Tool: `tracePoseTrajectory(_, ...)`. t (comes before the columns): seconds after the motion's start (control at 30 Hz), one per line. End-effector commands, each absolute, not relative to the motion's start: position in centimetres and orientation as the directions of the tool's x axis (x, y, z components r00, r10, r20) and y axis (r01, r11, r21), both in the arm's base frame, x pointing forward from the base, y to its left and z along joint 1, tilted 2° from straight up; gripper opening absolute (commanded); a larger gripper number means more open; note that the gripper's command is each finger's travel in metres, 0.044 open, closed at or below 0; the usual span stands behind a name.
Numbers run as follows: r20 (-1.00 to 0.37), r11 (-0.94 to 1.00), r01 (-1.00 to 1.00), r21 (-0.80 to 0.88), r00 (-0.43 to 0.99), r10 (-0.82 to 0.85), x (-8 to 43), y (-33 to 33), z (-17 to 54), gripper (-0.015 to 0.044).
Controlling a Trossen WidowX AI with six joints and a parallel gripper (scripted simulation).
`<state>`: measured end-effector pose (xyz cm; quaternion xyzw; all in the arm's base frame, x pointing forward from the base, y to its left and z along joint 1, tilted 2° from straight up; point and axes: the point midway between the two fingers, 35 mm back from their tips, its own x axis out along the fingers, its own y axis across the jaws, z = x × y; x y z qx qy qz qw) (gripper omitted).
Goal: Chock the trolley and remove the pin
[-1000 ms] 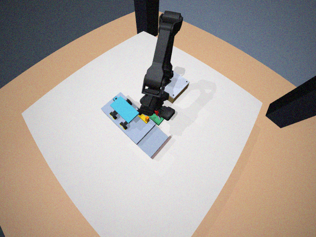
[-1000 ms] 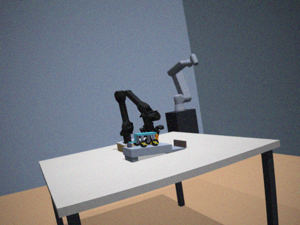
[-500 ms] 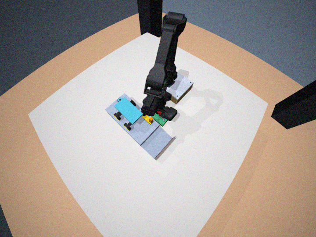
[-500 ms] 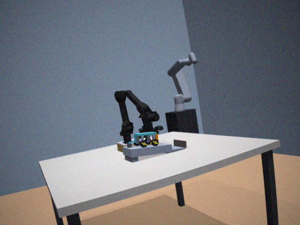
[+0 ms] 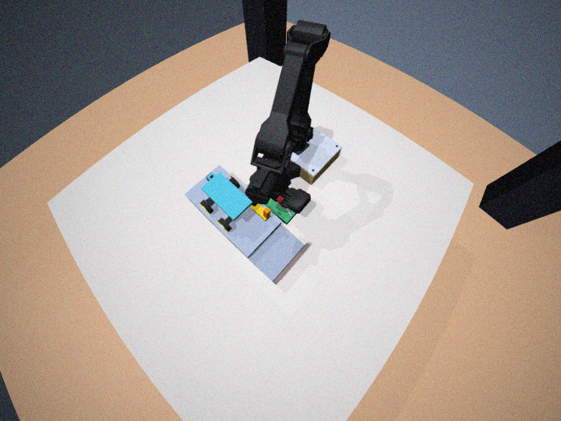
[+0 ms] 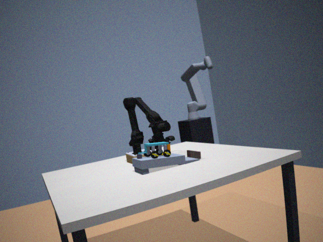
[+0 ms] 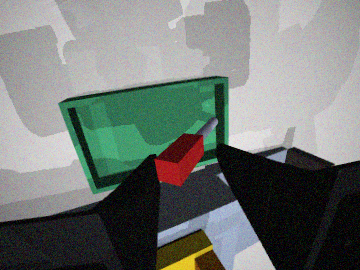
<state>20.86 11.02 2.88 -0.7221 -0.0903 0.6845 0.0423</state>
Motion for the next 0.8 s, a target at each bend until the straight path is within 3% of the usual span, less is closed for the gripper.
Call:
tracePoseTrajectory(0.0,-0.981,-0.98,0.074,-0.186,0.042,0.189,20.8,10.81,2.64,0.019)
tracePoseTrajectory(0.77,-0.981,-0.98,0.074,-0.185,0.042,0.189,20.97,9.87,2.08,0.019)
